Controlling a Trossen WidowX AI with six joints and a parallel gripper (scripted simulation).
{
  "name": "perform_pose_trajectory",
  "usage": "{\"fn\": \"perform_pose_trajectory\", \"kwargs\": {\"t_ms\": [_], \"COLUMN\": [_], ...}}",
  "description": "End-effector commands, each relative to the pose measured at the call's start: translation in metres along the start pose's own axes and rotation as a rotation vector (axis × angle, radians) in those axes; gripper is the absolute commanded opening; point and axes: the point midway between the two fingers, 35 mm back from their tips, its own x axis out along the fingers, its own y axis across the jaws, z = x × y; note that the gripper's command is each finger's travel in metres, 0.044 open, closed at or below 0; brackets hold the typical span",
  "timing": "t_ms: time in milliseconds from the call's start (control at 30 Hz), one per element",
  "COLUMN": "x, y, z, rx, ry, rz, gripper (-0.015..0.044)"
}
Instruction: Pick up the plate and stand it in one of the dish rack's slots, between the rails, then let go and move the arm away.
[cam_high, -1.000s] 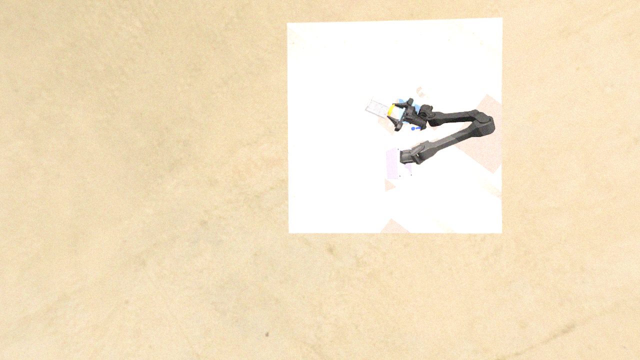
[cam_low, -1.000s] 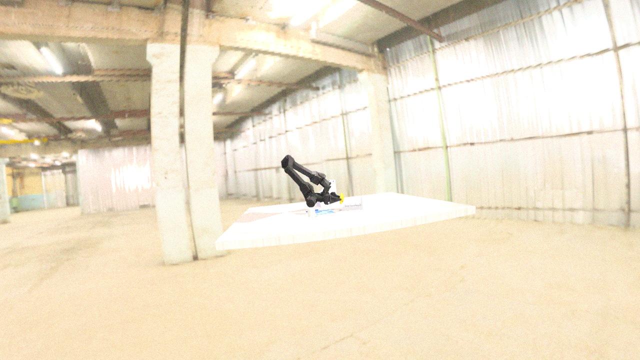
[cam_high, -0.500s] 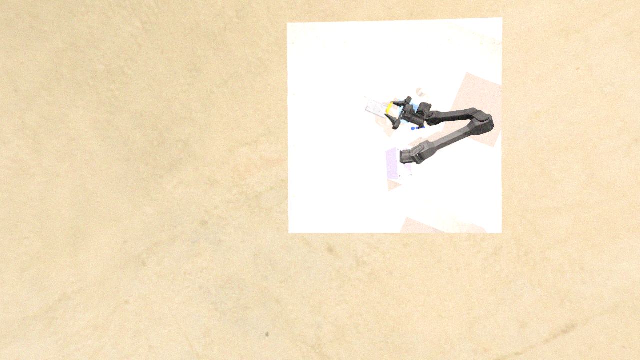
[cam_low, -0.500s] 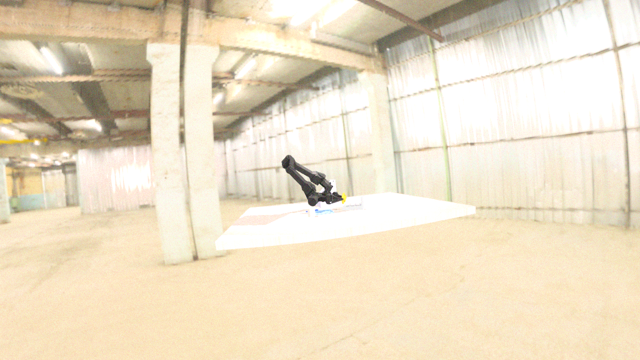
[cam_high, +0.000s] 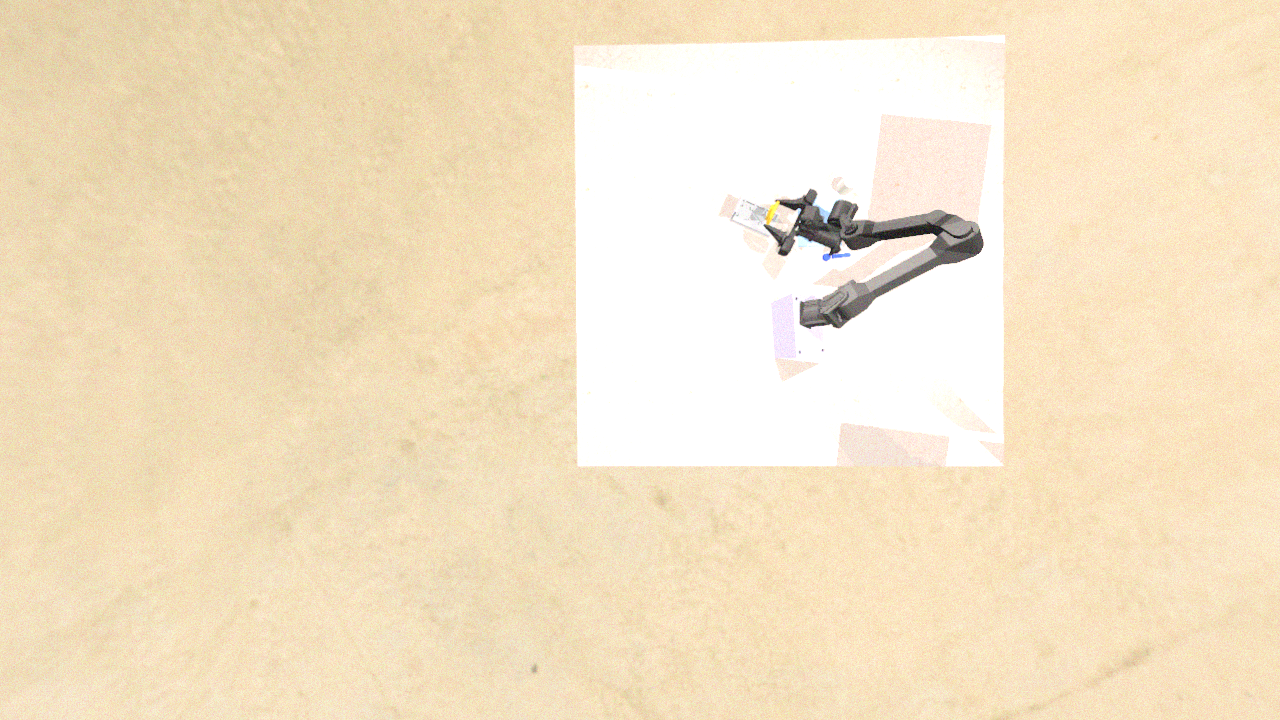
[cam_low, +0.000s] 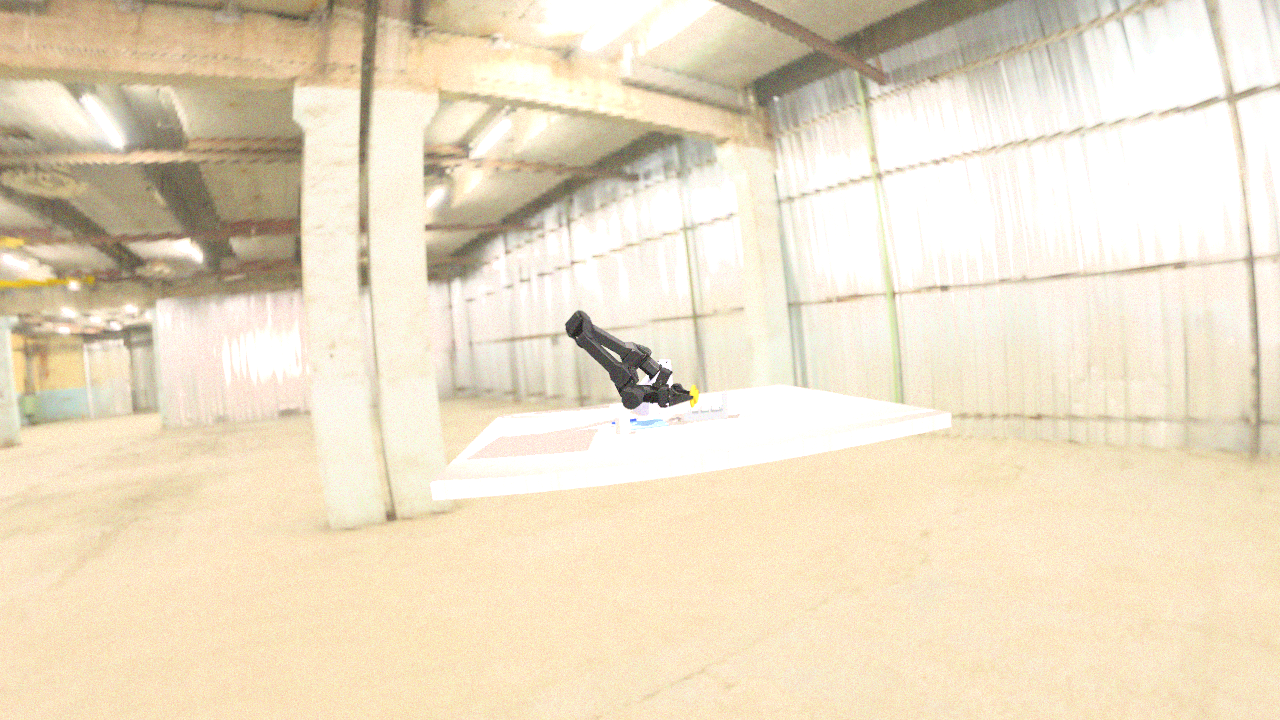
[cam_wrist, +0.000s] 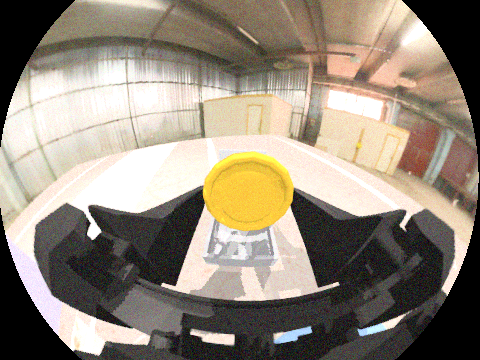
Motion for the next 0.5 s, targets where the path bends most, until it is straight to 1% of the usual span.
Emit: {"fn": "perform_pose_trajectory", "kwargs": {"t_ms": [0,67,200,467], "x": [0.004,0.004,0.008,0.005], "y": [0.004,0.004,0.005,0.005], "z": [0.0,-0.002,-0.021,-0.017], "rx": [0.009,0.009,0.001,0.009], "ry": [0.0,0.0,0.0,0.008], "rz": [0.007,0.007,0.001,0.003], "gripper": [0.0,0.0,0.0,0.0]}}
